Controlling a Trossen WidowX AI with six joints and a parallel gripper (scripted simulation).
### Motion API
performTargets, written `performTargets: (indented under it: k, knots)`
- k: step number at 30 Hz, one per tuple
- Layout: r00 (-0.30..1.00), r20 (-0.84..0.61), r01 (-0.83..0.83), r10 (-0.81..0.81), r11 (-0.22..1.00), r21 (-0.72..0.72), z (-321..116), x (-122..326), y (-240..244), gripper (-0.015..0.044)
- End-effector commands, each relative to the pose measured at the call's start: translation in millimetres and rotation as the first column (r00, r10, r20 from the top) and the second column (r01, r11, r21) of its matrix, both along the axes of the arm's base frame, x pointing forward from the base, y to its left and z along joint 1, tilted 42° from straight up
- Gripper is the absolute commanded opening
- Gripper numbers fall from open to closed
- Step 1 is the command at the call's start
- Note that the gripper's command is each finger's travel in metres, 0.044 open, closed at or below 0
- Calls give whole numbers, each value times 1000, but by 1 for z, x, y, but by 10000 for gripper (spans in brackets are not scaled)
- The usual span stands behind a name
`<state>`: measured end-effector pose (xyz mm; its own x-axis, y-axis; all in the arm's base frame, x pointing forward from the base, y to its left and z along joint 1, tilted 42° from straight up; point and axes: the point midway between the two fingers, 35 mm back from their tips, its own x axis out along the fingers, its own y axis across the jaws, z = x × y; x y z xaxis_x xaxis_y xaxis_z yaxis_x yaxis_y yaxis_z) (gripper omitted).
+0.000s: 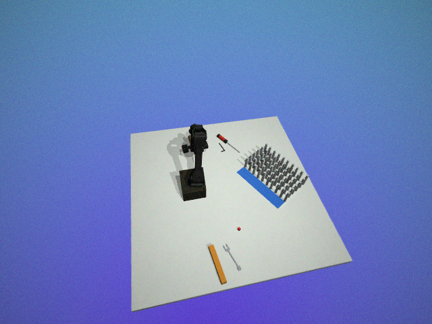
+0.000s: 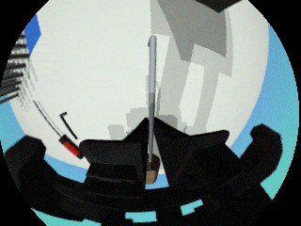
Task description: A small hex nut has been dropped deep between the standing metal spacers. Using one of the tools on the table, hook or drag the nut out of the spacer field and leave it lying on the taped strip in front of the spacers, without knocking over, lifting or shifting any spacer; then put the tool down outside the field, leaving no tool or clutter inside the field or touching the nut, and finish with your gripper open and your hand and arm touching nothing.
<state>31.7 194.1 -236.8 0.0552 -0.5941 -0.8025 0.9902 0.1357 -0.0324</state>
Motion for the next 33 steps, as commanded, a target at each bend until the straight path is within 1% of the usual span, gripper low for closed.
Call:
performTargets:
  k: [1, 8, 16, 24, 33]
  knots:
    - [993, -75, -97, 97, 995, 2, 1, -4, 2, 0]
    - [934, -214, -289, 286, 957, 17, 0, -9, 3, 0]
    - [800, -363, -490, 478, 869, 66, 0, -16, 4, 0]
    - [605, -487, -655, 631, 741, 146, 0, -22, 4, 0]
    - [331, -587, -784, 739, 561, 265, 0, -29, 4, 0]
